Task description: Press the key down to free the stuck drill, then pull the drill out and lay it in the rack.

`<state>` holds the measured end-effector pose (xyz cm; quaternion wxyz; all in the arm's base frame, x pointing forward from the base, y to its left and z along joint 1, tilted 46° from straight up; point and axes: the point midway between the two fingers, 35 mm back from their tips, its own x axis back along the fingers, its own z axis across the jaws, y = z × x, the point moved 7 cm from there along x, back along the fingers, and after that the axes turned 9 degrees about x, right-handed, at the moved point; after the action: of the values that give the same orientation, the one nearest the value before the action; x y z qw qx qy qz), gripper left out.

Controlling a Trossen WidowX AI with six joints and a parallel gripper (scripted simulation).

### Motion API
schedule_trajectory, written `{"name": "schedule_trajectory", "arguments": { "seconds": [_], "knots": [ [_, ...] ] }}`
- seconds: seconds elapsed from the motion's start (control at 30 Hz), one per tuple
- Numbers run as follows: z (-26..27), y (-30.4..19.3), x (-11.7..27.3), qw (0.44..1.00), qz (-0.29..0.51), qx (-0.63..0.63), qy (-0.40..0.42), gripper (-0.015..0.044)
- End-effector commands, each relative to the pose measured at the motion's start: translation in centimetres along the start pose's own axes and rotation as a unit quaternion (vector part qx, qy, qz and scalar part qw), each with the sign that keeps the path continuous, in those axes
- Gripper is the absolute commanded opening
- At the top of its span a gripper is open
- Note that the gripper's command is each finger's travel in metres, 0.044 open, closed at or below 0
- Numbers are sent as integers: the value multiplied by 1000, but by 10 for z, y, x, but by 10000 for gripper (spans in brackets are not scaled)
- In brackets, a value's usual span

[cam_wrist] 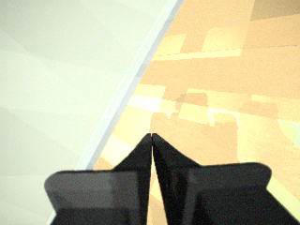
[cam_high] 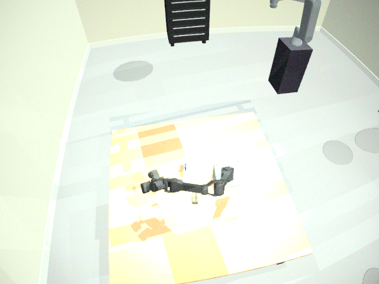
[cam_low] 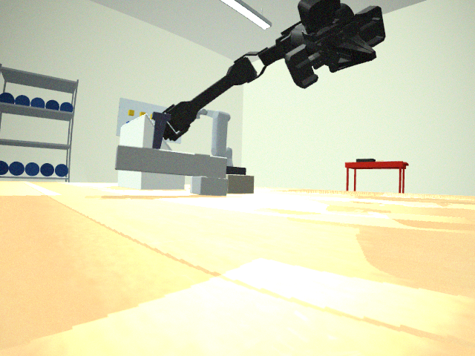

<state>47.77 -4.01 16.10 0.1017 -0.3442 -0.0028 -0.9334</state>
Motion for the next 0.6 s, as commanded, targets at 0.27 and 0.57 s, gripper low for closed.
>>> {"name": "schedule_trajectory", "arguments": {
  "seconds": [0.27, 0.57],
  "knots": [
    [-144, 71, 14, 866, -8, -425, -262, 0],
    [-246, 86, 69, 500, -54, -750, -429, 0]
  ]
}}
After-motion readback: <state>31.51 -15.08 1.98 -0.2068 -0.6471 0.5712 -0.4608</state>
